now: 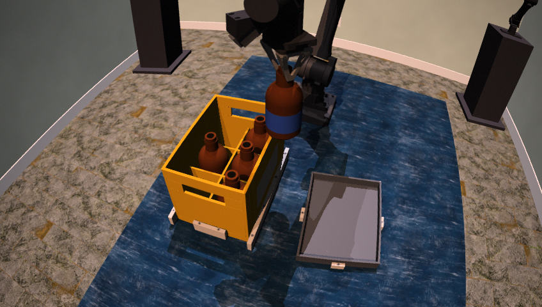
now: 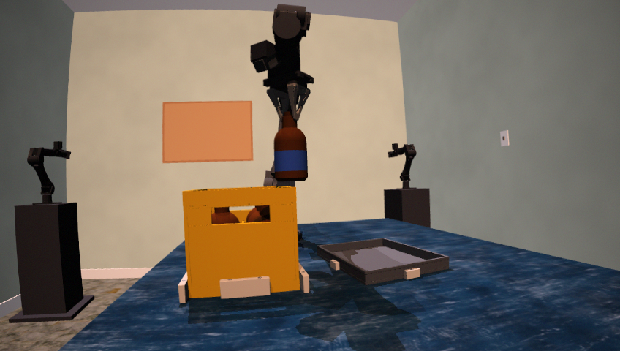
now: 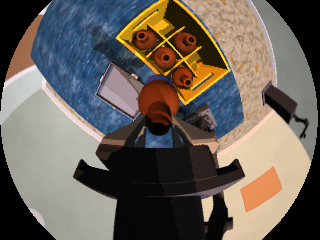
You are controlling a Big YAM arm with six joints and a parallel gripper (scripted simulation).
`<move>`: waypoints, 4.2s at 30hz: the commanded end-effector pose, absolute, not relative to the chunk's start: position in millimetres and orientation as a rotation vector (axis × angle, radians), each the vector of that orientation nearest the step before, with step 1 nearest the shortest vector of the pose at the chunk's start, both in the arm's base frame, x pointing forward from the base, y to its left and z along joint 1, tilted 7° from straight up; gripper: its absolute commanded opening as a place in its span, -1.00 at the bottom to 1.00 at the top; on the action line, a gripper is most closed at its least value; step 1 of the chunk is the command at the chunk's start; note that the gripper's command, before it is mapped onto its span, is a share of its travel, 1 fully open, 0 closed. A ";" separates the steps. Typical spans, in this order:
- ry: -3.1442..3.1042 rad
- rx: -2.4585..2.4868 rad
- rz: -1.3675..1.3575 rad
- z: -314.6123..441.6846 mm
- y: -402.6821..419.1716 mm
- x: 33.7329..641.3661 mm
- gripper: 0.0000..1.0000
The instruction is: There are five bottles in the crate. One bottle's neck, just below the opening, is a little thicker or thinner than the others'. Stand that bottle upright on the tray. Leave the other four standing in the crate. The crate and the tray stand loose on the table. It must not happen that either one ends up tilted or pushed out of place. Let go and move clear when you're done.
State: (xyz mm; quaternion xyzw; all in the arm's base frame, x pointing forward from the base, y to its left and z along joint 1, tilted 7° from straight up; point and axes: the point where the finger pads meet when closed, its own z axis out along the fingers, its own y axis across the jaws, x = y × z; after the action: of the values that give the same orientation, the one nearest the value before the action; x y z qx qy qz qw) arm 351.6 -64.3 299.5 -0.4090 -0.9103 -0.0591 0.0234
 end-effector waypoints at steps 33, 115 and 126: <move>-2.868 -1.316 -0.227 334.3 2.9 395.6 -1.00; -2.842 -1.317 -0.226 344.7 100.8 432.2 -1.00; -2.843 -1.322 -0.229 346.9 101.2 432.2 -1.00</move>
State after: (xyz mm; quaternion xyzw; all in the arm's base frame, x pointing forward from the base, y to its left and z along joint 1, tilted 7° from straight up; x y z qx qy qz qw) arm 421.4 99.2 321.4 -0.4176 -0.9064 -0.0590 0.0218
